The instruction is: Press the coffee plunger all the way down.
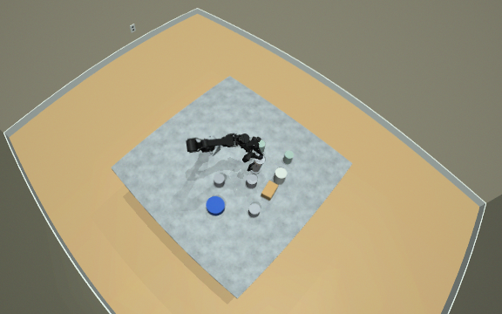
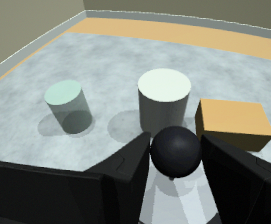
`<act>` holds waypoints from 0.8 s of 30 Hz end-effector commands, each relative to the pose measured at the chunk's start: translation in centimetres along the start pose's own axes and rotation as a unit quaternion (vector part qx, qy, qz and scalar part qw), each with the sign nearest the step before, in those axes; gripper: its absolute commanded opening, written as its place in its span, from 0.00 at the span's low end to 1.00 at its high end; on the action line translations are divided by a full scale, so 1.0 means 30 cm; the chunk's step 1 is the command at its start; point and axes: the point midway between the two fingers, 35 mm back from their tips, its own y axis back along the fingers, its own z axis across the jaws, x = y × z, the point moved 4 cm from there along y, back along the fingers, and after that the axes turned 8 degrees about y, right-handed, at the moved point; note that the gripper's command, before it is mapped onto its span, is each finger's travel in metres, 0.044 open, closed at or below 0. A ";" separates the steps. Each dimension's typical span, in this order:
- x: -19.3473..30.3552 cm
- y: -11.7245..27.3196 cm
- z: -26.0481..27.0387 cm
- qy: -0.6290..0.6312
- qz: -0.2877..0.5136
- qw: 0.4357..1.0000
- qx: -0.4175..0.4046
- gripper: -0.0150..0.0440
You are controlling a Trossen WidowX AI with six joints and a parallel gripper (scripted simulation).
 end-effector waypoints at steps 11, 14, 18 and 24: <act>0.000 -0.001 0.000 0.000 0.001 1.000 0.000 0.46; 0.000 -0.001 0.000 0.000 0.001 1.000 0.000 0.46; 0.000 -0.001 0.000 0.000 0.001 1.000 0.000 0.54; 0.000 -0.001 0.000 0.000 0.001 1.000 0.000 0.81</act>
